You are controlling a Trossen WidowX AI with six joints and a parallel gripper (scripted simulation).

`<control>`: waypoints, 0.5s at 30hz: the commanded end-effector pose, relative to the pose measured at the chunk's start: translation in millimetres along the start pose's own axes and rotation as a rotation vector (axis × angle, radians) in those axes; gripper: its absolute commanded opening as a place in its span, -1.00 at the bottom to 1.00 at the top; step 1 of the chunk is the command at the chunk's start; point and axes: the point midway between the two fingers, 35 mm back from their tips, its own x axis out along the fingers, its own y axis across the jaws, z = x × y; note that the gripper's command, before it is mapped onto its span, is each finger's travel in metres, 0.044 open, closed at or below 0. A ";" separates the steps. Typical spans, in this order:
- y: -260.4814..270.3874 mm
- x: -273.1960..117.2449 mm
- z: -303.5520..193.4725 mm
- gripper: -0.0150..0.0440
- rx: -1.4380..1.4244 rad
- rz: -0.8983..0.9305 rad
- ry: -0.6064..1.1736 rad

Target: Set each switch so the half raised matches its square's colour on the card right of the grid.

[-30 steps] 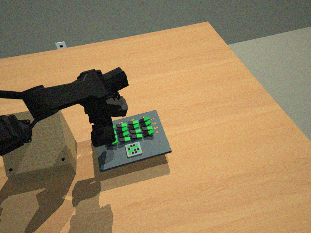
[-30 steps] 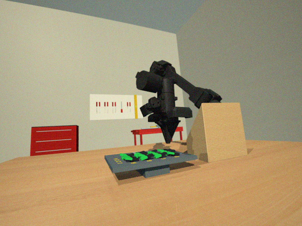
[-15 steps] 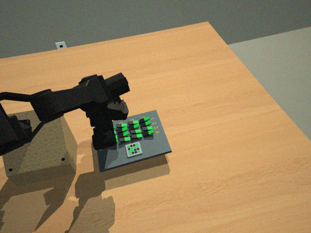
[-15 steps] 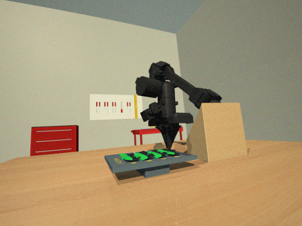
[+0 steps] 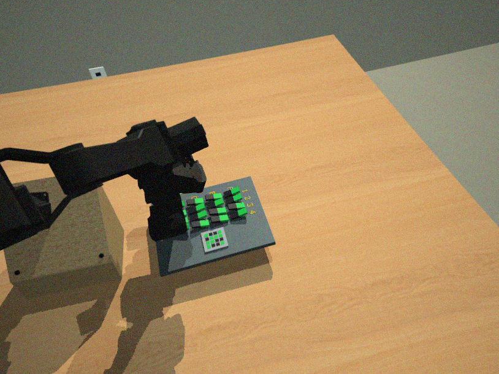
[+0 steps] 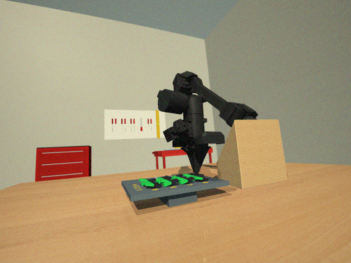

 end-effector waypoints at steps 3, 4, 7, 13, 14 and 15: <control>-0.5 1.0 0.2 -0.49 -0.002 -0.004 -0.002; -0.5 1.2 0.2 -0.49 -0.002 -0.004 -0.002; -0.5 1.6 0.2 -0.49 -0.002 -0.004 -0.002; -0.5 2.4 0.2 -0.49 -0.002 -0.004 -0.001; -0.5 2.5 0.2 -0.49 -0.002 -0.004 -0.001; -0.5 2.6 0.2 -0.49 -0.002 -0.004 -0.001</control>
